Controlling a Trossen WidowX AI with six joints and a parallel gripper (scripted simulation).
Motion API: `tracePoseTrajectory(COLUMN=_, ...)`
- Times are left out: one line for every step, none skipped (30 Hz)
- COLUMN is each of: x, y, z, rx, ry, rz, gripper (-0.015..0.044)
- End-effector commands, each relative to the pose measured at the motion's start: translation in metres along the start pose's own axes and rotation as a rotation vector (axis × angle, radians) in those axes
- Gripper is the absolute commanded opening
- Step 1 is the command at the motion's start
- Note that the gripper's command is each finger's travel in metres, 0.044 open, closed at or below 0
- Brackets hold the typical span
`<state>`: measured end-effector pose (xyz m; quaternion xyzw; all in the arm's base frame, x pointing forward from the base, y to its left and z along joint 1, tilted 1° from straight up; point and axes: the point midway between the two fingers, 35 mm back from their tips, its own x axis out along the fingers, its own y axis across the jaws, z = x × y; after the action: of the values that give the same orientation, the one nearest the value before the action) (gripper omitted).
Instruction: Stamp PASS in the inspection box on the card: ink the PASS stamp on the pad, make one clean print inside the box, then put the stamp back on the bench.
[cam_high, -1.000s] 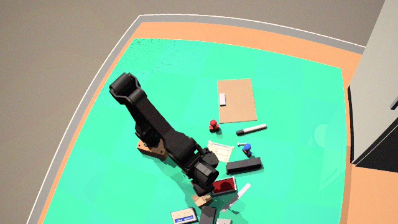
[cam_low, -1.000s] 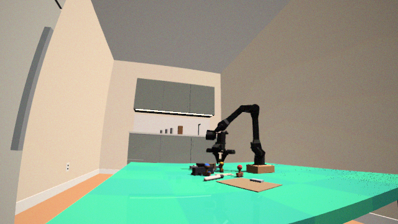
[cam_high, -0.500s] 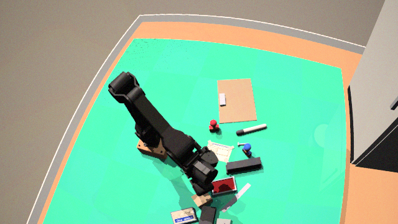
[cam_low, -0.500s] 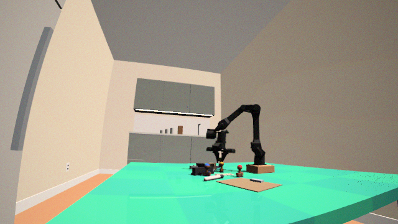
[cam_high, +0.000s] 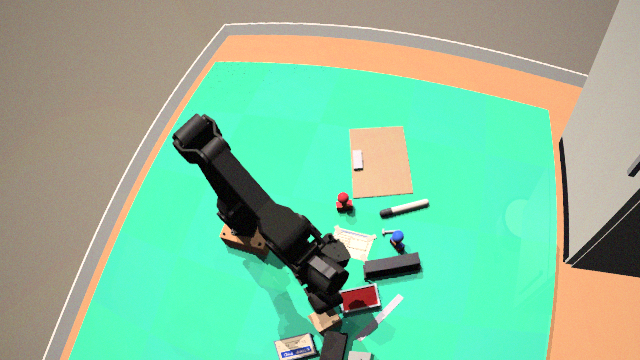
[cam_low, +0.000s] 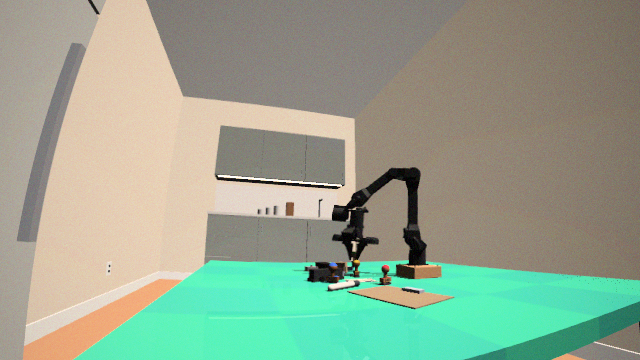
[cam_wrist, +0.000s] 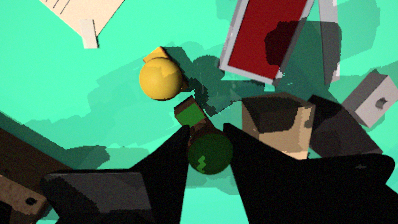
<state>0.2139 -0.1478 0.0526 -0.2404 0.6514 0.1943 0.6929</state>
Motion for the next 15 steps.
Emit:
tracePoseTrajectory(x=-0.0045, y=-0.002, z=0.0013, rx=-0.005, ry=-0.009, rz=-0.01, gripper=0.0)
tracePoseTrajectory(x=-0.005, y=-0.002, z=0.0013, rx=-0.005, ry=-0.009, rz=-0.011, gripper=0.0)
tracePoseTrajectory(x=-0.0055, y=-0.002, z=0.0012, rx=-0.005, ry=-0.01, rz=-0.012, gripper=0.0)
tracePoseTrajectory(x=-0.006, y=-0.002, z=0.0012, rx=-0.005, ry=-0.01, rz=-0.012, gripper=0.0)
tracePoseTrajectory(x=-0.0065, y=-0.002, z=0.0012, rx=-0.005, ry=-0.011, rz=-0.013, gripper=0.0)
tracePoseTrajectory(x=-0.007, y=-0.0019, z=0.0012, rx=-0.005, ry=-0.011, rz=-0.014, gripper=0.0)
tracePoseTrajectory(x=-0.0075, y=-0.0019, z=0.0012, rx=-0.005, ry=-0.012, rz=-0.014, gripper=0.0)
tracePoseTrajectory(x=-0.008, y=-0.0019, z=0.0012, rx=-0.005, ry=-0.012, rz=-0.015, gripper=0.0)
tracePoseTrajectory(x=-0.0085, y=-0.0019, z=0.0011, rx=-0.005, ry=-0.012, rz=-0.016, gripper=0.0)
tracePoseTrajectory(x=-0.009, y=-0.0019, z=0.0011, rx=-0.005, ry=-0.013, rz=-0.017, gripper=0.0)
tracePoseTrajectory(x=-0.0095, y=-0.0018, z=0.0011, rx=-0.005, ry=-0.013, rz=-0.017, gripper=0.0)
tracePoseTrajectory(x=-0.01, y=-0.0018, z=0.0011, rx=-0.005, ry=-0.014, rz=-0.018, gripper=0.0)
tracePoseTrajectory(x=-0.0105, y=-0.0018, z=0.0011, rx=-0.005, ry=-0.014, rz=-0.019, gripper=0.0)
tracePoseTrajectory(x=-0.0109, y=-0.0018, z=0.001, rx=-0.005, ry=-0.014, rz=-0.019, gripper=0.0)
tracePoseTrajectory(x=-0.0114, y=-0.0017, z=0.001, rx=-0.005, ry=-0.015, rz=-0.02, gripper=0.0)
